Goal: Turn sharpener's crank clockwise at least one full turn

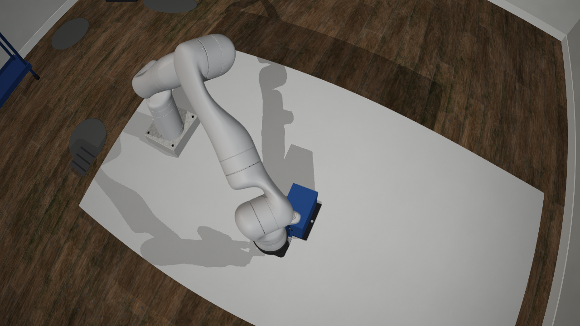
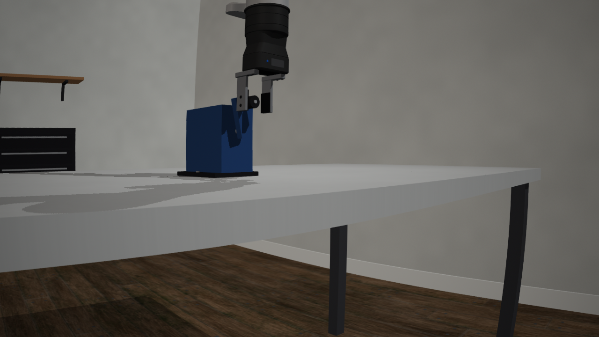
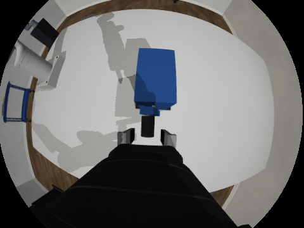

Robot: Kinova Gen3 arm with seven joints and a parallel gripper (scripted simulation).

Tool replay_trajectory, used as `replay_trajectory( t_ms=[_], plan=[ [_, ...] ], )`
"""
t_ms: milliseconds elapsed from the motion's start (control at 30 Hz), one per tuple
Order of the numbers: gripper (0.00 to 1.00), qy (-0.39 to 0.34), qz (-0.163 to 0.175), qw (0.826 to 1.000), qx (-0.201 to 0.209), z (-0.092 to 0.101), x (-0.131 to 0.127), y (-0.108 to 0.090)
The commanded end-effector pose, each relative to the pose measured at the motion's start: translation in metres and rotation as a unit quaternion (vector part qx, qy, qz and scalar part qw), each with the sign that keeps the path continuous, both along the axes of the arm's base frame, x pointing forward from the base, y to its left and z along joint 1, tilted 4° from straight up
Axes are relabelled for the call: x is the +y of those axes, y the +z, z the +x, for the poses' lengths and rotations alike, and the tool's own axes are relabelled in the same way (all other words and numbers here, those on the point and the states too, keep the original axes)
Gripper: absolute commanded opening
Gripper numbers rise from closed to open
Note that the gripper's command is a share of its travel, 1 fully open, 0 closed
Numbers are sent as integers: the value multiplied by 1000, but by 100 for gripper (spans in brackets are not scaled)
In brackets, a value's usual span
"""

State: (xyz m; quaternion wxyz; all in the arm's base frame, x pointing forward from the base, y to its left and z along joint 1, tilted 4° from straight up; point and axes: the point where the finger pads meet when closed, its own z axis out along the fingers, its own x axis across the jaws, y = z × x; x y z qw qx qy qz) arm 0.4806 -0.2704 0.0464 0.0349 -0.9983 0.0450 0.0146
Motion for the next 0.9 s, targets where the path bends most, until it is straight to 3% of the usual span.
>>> replay_trajectory(
  t_ms=[0, 467, 500, 867],
  plan=[
    [97, 0, -1, 1000, -1, 1, 0, 1],
    [97, 0, -1, 1000, -1, 1, 0, 1],
    [0, 0, -1, 1000, -1, 1, 0, 1],
    [0, 0, -1, 1000, -1, 1, 0, 1]
  ],
)
